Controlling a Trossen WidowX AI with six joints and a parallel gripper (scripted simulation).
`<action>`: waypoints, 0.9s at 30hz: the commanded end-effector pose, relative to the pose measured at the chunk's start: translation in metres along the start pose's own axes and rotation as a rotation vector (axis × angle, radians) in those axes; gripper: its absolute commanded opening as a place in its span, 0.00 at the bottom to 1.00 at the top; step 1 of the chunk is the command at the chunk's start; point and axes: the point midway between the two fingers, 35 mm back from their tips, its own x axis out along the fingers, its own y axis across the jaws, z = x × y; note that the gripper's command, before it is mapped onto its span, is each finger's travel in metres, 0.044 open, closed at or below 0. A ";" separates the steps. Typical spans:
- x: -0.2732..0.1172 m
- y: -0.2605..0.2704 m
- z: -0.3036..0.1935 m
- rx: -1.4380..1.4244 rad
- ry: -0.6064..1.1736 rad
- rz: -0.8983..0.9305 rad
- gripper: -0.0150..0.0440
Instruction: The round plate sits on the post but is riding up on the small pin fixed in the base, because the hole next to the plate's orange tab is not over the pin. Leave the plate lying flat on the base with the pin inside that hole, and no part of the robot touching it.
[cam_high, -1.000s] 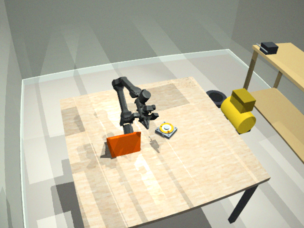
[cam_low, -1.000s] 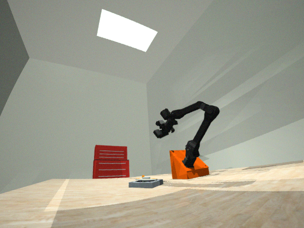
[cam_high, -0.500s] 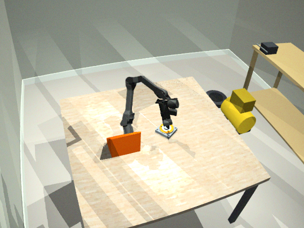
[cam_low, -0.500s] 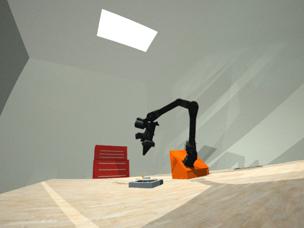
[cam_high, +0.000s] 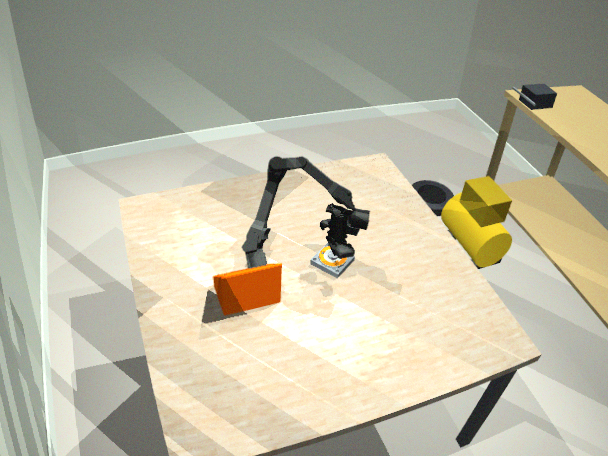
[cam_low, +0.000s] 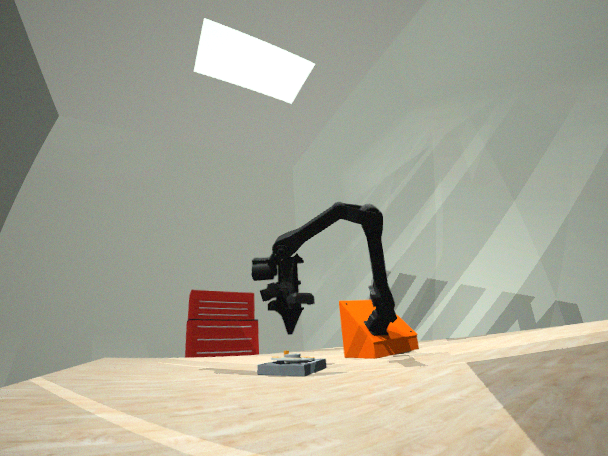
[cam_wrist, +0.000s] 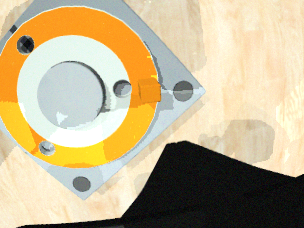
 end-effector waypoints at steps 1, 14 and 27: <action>0.013 0.002 0.000 -0.004 0.006 0.014 0.25; 0.049 0.004 -0.002 -0.005 0.006 0.016 0.25; 0.049 -0.001 0.013 -0.005 0.005 0.016 0.25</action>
